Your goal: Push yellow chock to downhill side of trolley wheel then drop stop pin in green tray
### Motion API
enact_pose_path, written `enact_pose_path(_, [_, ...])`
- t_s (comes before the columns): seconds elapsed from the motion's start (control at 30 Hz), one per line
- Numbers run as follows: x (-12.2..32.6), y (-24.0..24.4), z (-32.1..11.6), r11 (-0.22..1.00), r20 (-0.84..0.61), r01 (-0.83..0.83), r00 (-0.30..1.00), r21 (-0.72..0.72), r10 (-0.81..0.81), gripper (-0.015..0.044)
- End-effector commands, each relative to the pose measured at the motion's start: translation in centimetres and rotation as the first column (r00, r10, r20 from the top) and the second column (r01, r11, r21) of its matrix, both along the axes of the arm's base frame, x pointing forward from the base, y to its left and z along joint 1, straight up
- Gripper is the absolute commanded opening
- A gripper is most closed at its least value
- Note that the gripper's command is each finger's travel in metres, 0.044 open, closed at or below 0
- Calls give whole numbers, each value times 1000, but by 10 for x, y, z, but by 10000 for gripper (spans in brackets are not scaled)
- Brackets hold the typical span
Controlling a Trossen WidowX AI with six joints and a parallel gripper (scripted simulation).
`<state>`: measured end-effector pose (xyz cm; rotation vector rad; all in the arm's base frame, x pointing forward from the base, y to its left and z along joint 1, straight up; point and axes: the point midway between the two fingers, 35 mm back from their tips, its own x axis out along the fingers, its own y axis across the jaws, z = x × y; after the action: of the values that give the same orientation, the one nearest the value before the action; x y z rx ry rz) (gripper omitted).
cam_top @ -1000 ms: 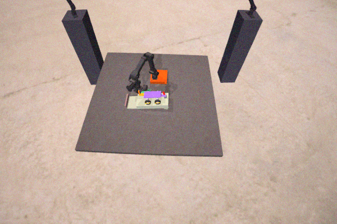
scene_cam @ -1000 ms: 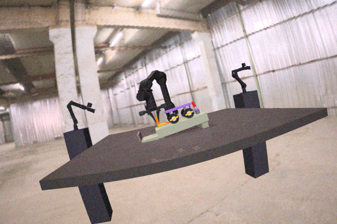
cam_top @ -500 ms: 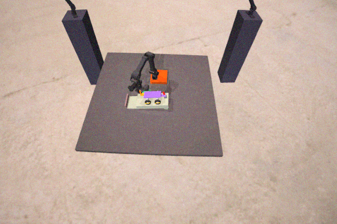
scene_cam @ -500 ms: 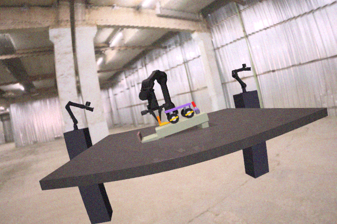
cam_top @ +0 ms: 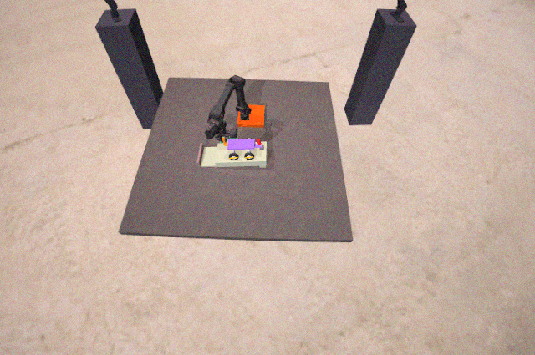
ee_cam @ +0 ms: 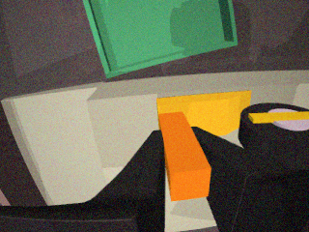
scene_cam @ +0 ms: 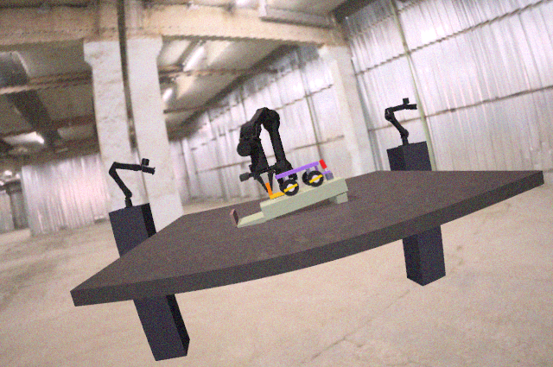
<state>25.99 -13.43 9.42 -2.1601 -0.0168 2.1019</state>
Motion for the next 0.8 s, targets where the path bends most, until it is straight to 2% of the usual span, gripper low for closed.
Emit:
enact_pose_path(0.0, [1, 5, 1, 1000, 5, 3, 1000, 3, -3, 0])
enact_pose_path(0.3, [0, 0, 0, 1000, 0, 1, 1000, -1, -1, 0])
enact_pose_path(0.53, [0, 0, 0, 1000, 0, 1, 1000, -1, -1, 184])
enact_pose_path(0.77, [0, 0, 7, 1000, 2, 1, 1000, 0, -1, 190])
